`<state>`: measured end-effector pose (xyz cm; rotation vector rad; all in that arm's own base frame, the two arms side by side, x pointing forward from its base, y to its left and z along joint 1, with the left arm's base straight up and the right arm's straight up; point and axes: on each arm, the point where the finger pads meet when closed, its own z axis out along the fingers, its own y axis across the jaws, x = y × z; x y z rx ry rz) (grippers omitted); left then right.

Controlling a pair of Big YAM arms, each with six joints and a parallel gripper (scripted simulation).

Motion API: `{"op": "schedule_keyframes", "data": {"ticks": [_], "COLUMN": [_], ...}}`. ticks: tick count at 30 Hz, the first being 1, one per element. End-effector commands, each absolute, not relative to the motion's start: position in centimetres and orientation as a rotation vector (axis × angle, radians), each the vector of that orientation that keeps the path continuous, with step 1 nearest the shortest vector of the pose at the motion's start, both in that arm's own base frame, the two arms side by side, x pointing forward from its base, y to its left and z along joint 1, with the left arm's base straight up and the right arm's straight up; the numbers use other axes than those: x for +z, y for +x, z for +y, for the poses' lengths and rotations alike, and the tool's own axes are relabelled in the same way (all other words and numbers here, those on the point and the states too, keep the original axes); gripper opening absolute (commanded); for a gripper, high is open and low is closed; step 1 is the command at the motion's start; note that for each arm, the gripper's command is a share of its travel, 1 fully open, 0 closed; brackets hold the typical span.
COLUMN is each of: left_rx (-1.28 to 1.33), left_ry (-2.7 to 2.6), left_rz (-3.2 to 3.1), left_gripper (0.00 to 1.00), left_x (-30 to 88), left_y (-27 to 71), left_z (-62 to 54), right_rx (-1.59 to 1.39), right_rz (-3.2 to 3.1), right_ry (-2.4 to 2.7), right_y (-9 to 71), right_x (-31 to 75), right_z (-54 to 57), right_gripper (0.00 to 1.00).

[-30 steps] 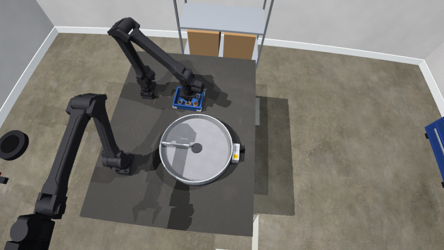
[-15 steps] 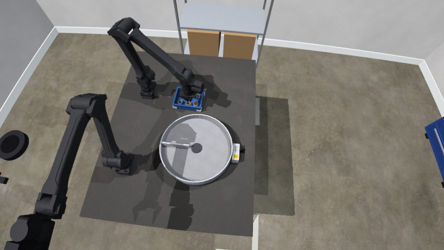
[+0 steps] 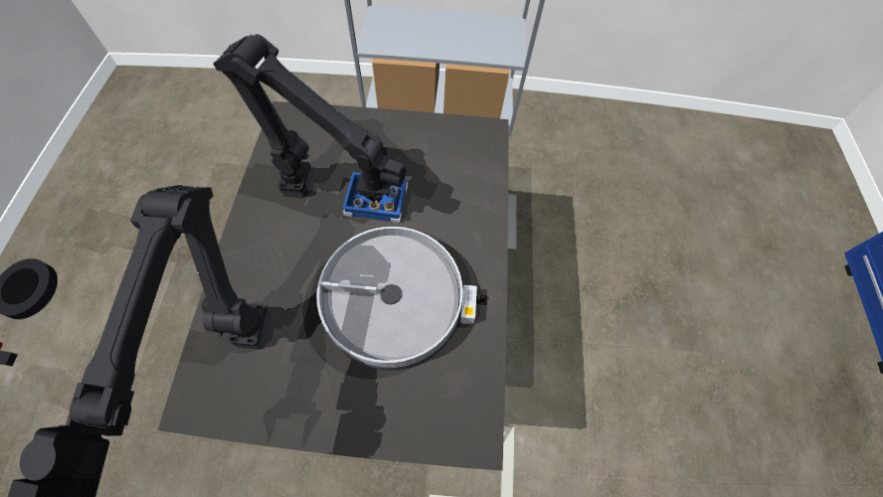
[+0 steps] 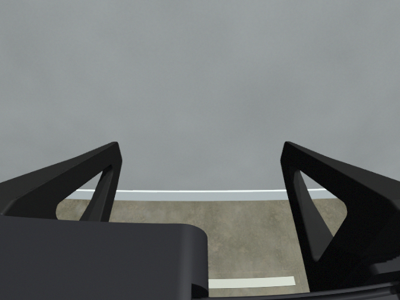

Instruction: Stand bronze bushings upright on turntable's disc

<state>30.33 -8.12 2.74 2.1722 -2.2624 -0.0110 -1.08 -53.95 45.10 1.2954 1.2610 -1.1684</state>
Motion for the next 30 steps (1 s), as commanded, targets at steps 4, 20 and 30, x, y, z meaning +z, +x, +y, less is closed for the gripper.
{"op": "schedule_keyframes", "data": {"ticks": [4,20,30], "left_rx": [0.07,0.012,0.032], "left_ry": [2.191,2.176,2.181], "left_rz": [-2.287,-2.272,-2.277], "left_gripper": [0.13,0.13,0.13], "left_x": [4.4,0.9,1.8], "left_y": [32.9,31.3,31.3], "left_z": [-9.1,-8.6,-8.6], "right_rx": [-1.226,-1.226,-1.226], "right_rz": [1.198,1.198,1.198], "right_ry": [1.226,1.226,1.226], "right_y": [-1.3,-1.3,-1.3], "right_x": [50.1,50.1,50.1], "right_z": [-54.5,-54.5,-54.5], "right_gripper": [1.0,1.0,1.0]}}
